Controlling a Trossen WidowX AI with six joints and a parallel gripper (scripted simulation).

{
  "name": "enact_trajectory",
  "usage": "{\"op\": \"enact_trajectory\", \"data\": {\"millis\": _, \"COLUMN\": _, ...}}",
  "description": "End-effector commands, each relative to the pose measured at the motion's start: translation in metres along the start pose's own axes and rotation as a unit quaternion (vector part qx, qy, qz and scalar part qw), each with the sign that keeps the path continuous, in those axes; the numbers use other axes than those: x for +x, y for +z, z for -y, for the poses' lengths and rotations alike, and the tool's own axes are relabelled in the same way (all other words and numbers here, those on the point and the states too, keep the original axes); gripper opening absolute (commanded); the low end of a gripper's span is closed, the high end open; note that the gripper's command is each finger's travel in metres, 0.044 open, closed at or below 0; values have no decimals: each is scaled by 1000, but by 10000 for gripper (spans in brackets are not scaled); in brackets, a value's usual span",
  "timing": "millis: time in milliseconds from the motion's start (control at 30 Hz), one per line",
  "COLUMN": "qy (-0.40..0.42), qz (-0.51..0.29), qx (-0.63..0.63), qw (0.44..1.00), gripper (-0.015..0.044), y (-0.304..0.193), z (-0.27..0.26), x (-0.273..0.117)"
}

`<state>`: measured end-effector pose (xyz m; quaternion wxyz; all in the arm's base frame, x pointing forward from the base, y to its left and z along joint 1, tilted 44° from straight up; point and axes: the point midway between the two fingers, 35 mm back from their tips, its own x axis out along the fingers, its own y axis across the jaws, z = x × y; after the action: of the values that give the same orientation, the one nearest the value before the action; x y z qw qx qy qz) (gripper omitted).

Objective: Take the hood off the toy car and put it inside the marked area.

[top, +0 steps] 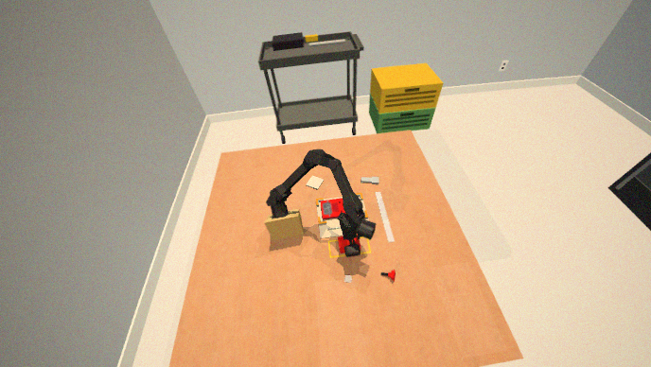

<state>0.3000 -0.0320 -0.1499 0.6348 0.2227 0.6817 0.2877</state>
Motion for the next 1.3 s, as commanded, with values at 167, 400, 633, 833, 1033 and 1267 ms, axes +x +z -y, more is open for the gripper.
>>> {"op": "enact_trajectory", "data": {"millis": 167, "qy": 2, "qz": 2, "qx": 2, "qw": 1000, "gripper": 0, "y": 0, "z": -1, "x": 3}}
{"op": "enact_trajectory", "data": {"millis": 400, "qy": 2, "qz": 2, "qx": 2, "qw": 1000, "gripper": 0, "y": 0, "z": -1, "x": 7}}
{"op": "enact_trajectory", "data": {"millis": 633, "qy": 2, "qz": 2, "qx": 2, "qw": 1000, "gripper": 0, "y": 0, "z": -1, "x": 11}}
{"op": "enact_trajectory", "data": {"millis": 833, "qy": 2, "qz": 2, "qx": 2, "qw": 1000, "gripper": 0, "y": 0, "z": -1, "x": 14}}
{"op": "enact_trajectory", "data": {"millis": 1033, "qy": 2, "qz": 2, "qx": 2, "qw": 1000, "gripper": 0, "y": 0, "z": -1, "x": 17}}
{"op": "enact_trajectory", "data": {"millis": 1267, "qy": 3, "qz": 2, "qx": 2, "qw": 1000, "gripper": 0, "y": 0, "z": -1, "x": 20}}
